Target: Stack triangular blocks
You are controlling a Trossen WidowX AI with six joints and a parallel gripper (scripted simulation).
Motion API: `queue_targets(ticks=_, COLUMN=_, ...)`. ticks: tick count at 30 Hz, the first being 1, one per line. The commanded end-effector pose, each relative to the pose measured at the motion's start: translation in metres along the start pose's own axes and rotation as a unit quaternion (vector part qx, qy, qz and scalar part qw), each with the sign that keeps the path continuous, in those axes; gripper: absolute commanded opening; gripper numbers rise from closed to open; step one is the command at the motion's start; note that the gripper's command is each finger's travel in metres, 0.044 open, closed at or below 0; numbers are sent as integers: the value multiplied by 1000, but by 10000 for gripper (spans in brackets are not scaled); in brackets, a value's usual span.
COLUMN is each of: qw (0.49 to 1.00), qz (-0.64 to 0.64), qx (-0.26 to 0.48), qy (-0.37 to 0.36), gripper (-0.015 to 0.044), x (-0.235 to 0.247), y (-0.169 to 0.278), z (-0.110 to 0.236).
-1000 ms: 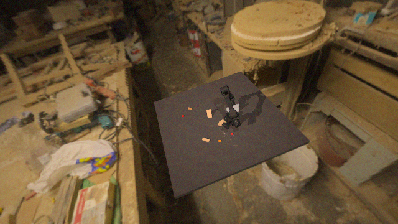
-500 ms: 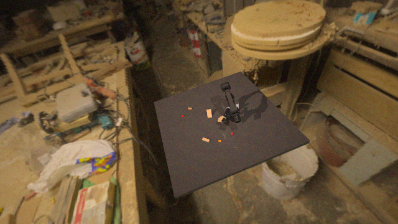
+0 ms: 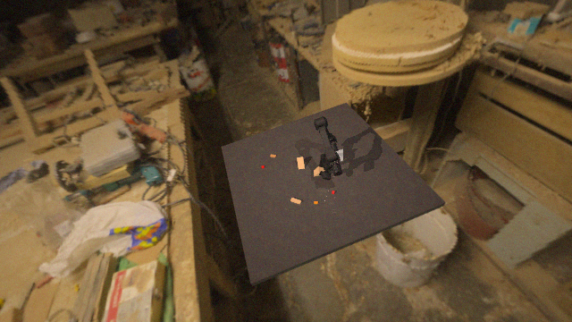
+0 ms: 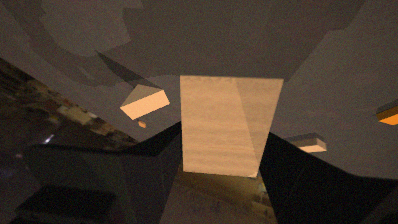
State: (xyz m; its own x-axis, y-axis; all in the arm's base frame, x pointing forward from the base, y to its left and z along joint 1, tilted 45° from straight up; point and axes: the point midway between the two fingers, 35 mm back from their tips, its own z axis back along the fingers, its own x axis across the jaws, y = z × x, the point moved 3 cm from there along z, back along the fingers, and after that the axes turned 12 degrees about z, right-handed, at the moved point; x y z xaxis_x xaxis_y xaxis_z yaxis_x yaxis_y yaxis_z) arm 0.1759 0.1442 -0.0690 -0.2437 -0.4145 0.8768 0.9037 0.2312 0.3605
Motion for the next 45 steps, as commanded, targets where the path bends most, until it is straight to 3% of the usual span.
queue_targets(ticks=1, qw=999, qz=45, qx=-21, qy=8, gripper=0, x=1, y=2, z=-1)
queue_targets(ticks=22, qw=935, qz=318, qx=-113, qy=104, gripper=0, x=9, y=14, z=-5)
queue_targets(ticks=45, qw=772, qz=567, qx=-108, qy=267, gripper=0, x=16, y=31, z=-8)
